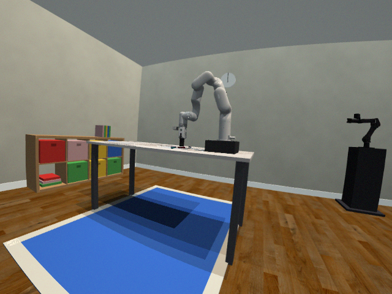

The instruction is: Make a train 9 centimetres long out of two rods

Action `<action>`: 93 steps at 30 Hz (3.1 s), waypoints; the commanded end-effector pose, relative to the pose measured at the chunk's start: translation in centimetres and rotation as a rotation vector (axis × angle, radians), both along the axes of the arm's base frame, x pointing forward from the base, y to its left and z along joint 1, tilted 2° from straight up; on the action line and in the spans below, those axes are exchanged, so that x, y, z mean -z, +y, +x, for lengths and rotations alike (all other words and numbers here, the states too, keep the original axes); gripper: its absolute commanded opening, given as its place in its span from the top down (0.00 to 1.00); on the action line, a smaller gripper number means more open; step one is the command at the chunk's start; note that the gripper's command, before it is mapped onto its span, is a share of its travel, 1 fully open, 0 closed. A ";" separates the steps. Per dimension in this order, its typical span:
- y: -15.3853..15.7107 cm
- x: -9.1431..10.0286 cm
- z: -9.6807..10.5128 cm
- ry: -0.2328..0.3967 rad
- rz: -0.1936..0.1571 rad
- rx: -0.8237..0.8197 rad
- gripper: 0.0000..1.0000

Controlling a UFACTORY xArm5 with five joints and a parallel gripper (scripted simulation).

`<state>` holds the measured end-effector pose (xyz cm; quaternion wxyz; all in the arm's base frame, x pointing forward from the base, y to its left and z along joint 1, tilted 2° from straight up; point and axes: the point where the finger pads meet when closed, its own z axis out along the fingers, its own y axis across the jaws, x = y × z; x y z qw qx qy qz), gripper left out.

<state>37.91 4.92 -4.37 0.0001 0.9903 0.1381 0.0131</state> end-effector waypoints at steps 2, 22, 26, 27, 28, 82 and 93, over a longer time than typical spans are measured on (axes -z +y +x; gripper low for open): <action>0.0 -0.1 0.1 -0.003 0.000 0.000 0.76; 0.0 -0.1 0.1 -0.003 0.000 0.000 0.76; 0.0 -0.1 0.1 -0.003 0.000 0.000 0.76; 0.0 -0.1 0.1 -0.003 0.000 0.000 0.76; 0.0 -0.1 0.1 -0.003 0.000 0.000 0.76; 0.0 1.3 0.2 -0.003 0.000 0.000 0.76; 0.0 1.3 0.2 -0.003 0.000 0.000 0.76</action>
